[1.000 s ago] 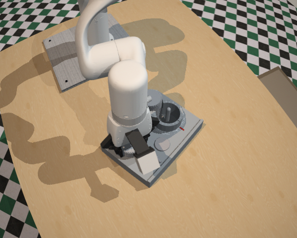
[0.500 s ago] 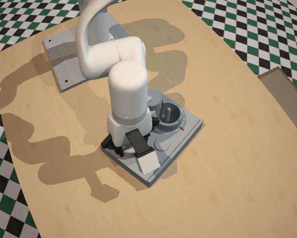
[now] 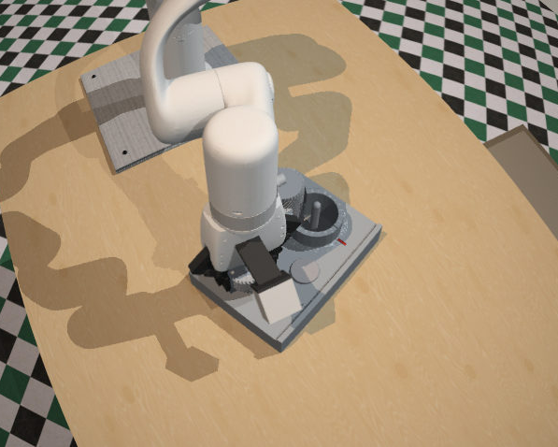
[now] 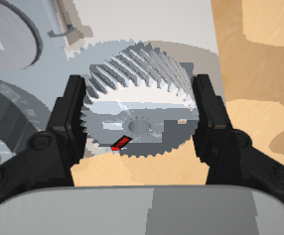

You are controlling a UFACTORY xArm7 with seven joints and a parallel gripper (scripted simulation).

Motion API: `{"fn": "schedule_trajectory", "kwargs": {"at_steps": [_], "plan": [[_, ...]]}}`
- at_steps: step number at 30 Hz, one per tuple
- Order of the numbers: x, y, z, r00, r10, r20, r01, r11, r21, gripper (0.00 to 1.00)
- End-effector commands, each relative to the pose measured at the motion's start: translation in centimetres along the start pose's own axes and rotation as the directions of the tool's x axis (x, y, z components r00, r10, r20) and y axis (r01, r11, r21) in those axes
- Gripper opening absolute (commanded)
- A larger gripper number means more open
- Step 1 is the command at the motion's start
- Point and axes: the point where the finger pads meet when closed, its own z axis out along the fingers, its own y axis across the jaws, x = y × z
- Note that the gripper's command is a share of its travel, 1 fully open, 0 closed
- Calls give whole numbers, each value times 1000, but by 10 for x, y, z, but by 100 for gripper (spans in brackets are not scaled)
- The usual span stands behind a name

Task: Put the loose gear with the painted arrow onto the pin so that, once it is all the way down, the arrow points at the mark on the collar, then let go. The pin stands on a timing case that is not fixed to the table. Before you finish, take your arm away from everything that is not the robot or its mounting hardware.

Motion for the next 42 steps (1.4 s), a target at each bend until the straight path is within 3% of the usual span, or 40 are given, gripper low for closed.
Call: {"fn": "schedule_trajectory", "kwargs": {"at_steps": [1, 23, 42], "plan": [[2, 1, -11, 1000, 0, -6, 0, 1000, -1, 0], [2, 1, -55, 1000, 0, -6, 0, 1000, -1, 0], [2, 1, -67, 1000, 0, -6, 0, 1000, -1, 0]]}}
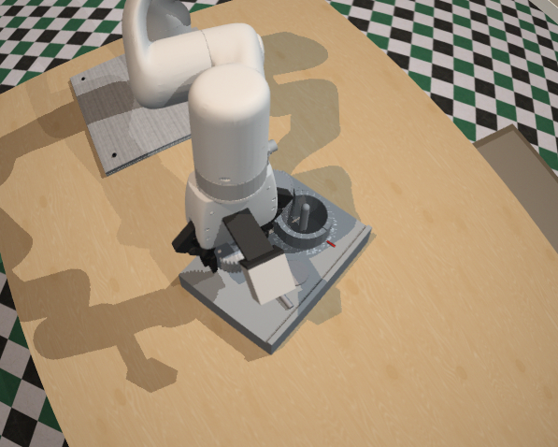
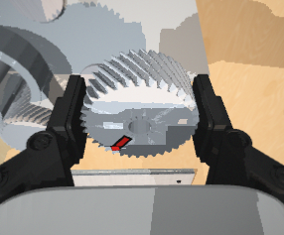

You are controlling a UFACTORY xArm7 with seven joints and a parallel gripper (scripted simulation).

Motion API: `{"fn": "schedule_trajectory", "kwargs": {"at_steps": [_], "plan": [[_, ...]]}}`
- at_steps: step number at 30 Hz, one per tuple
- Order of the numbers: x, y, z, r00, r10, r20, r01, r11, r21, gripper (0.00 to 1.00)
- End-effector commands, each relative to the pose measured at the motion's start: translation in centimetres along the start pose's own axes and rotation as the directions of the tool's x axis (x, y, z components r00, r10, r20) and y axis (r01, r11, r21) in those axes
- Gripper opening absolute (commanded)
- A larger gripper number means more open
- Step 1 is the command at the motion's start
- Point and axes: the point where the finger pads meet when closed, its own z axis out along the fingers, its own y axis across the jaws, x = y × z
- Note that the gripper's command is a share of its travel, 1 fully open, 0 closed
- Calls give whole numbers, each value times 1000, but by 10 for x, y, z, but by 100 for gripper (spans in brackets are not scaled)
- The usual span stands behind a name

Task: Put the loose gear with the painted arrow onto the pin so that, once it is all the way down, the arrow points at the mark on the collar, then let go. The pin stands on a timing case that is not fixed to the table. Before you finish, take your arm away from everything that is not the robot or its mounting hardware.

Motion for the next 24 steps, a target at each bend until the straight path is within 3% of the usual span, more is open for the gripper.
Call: {"fn": "schedule_trajectory", "kwargs": {"at_steps": [1, 13, 15, 17, 19, 24], "plan": [[2, 0, -3, 1000, 0, -5, 0, 1000, -1, 0], [1, -1, -3, 1000, 0, -5, 0, 1000, -1, 0], [-3, -29, -3, 1000, 0, -5, 0, 1000, 2, 0], [-3, -29, -3, 1000, 0, -5, 0, 1000, 2, 0], [-16, -80, -3, 1000, 0, -4, 0, 1000, 3, 0], [-35, -127, -2, 1000, 0, -4, 0, 1000, -1, 0]]}}
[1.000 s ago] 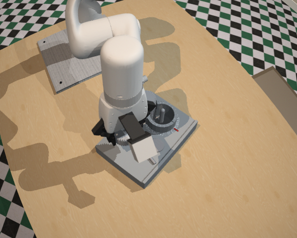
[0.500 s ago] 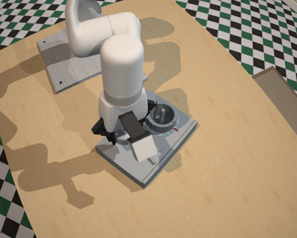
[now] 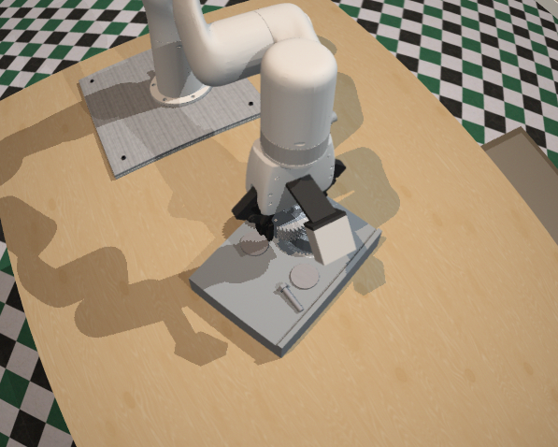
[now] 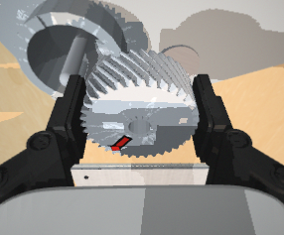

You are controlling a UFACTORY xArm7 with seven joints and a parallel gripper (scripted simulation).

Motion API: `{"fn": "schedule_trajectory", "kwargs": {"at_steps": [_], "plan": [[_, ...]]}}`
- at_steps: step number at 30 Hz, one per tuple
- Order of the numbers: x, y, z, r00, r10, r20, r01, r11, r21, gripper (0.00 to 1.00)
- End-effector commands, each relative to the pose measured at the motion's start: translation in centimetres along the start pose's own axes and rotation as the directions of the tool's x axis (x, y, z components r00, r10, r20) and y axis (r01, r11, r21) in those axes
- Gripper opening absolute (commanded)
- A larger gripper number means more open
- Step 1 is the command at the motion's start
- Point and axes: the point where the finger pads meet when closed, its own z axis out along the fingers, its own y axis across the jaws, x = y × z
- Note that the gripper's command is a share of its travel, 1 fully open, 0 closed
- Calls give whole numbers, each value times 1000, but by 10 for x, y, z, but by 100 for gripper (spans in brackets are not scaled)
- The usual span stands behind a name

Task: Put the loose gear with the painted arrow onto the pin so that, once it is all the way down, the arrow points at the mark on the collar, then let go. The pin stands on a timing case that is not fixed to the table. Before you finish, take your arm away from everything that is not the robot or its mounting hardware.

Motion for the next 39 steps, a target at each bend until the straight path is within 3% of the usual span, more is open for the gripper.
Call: {"fn": "schedule_trajectory", "kwargs": {"at_steps": [1, 27, 39], "plan": [[-15, -52, -3, 1000, 8, -12, -8, 1000, -8, 0], [-13, -54, -3, 994, -109, -12, 109, 994, -9, 0], [-13, -54, -3, 948, -319, -9, 318, 948, -11, 0]]}}
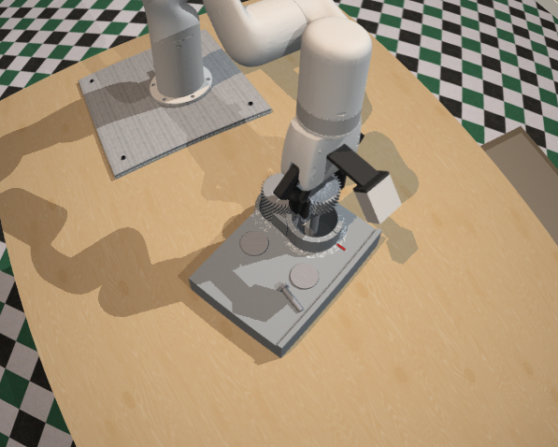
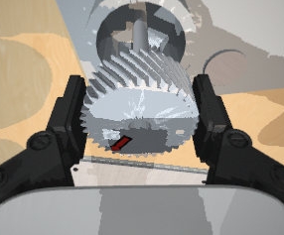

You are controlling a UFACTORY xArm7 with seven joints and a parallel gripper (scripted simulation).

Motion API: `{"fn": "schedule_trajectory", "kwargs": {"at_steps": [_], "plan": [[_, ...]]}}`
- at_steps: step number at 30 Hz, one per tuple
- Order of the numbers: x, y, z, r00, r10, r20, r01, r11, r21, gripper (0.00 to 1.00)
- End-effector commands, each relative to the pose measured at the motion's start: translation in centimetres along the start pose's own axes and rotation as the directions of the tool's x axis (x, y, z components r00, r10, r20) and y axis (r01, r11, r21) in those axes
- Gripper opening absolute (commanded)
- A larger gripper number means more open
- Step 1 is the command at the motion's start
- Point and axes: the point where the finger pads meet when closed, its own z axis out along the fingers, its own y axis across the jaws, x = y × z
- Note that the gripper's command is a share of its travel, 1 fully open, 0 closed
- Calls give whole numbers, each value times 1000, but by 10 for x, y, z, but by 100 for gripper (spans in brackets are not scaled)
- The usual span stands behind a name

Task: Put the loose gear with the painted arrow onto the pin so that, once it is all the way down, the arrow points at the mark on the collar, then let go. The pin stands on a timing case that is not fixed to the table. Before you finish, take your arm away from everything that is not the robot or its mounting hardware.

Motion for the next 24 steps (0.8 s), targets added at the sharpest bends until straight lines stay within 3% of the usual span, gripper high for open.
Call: {"fn": "schedule_trajectory", "kwargs": {"at_steps": [1, 11, 24], "plan": [[2, 0, -2, 993, -114, -6, 114, 993, 2, 0], [2, 0, -2, 947, -323, -6, 323, 947, 1, 0], [2, 0, -2, 773, -635, -6, 635, 773, -1, 0]]}}
